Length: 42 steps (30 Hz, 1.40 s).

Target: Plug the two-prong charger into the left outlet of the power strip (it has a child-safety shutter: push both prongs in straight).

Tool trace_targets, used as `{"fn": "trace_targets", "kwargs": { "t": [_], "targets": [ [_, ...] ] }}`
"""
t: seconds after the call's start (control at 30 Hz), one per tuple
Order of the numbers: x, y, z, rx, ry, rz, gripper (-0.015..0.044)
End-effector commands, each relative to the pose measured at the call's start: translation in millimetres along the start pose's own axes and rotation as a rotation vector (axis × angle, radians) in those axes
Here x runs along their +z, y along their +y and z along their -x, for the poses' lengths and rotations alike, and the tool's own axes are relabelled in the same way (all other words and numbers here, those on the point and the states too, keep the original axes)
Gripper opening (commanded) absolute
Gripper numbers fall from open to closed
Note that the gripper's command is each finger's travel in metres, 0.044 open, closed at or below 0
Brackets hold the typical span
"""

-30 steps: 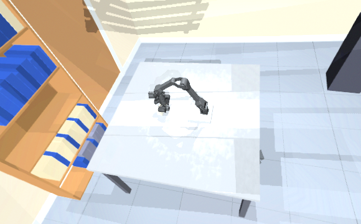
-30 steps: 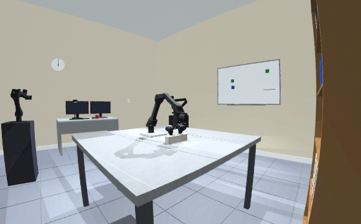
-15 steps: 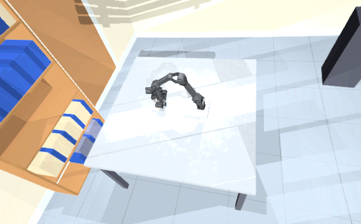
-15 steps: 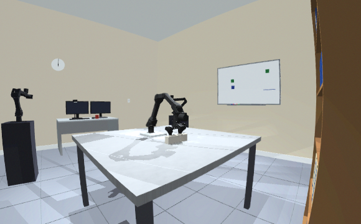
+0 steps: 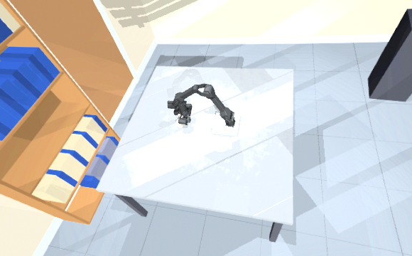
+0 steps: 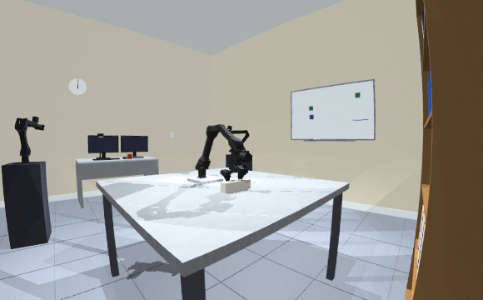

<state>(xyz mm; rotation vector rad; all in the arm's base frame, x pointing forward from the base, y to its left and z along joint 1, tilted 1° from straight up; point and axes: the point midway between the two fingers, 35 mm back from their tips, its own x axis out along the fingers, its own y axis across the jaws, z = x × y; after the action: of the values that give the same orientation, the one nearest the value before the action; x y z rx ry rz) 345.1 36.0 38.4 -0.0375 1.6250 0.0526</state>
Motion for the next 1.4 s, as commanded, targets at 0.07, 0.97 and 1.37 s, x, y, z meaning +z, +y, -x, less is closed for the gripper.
{"fn": "trace_targets", "kwargs": {
  "t": [0.07,0.97,1.37],
  "targets": [
    [-1.6,0.4,0.2,0.003,-0.006,0.0,0.044],
    [-21.4,0.4,-0.8,0.003,-0.009,-0.001,0.044],
    [-34.1,0.3,-1.9,0.004,-0.008,-0.001,0.044]
  ]
}}
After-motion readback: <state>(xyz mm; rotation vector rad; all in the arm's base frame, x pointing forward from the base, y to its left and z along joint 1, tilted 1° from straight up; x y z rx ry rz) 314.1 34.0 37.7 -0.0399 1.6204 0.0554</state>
